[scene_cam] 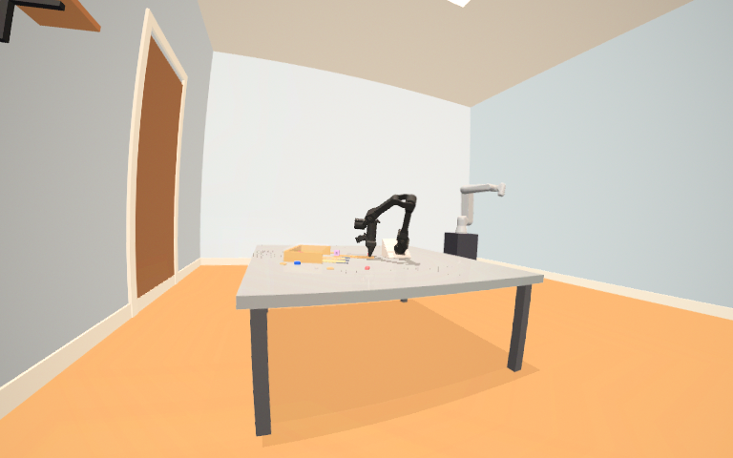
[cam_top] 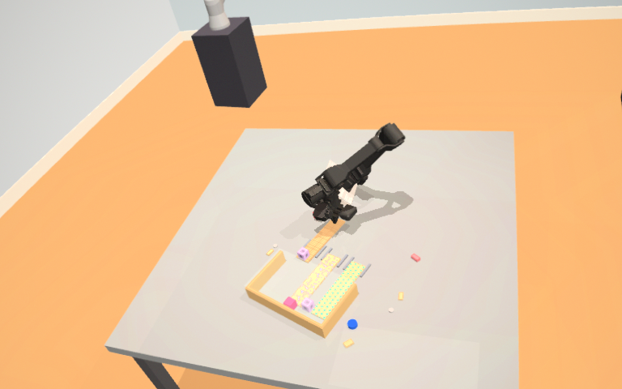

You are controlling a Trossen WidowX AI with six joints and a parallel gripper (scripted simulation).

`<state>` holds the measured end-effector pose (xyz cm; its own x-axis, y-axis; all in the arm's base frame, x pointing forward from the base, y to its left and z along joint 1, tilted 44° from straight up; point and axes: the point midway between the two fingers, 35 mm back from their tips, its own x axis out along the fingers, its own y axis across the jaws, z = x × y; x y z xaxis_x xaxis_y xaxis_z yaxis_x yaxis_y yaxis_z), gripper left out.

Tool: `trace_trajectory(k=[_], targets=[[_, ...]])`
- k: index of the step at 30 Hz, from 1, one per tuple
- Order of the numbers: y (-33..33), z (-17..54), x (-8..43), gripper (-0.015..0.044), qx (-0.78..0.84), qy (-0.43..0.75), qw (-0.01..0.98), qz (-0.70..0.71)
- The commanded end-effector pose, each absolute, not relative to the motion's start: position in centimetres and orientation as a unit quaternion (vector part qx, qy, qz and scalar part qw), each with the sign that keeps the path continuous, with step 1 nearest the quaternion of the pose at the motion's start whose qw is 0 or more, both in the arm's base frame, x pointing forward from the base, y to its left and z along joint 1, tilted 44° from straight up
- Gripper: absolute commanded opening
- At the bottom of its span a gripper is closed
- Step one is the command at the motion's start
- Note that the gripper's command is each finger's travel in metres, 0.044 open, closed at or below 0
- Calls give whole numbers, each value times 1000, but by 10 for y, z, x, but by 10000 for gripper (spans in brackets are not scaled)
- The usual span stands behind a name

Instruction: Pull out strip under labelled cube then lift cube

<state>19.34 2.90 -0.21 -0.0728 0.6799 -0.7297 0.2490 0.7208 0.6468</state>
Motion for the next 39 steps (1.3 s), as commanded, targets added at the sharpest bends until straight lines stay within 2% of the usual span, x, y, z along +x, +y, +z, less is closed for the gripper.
trace_trajectory(k=[1,36,39], targets=[[33,-4,183,0,326,719,586,182],[33,-4,183,0,326,719,586,182],[15,12,195,0,326,715,591,180]])
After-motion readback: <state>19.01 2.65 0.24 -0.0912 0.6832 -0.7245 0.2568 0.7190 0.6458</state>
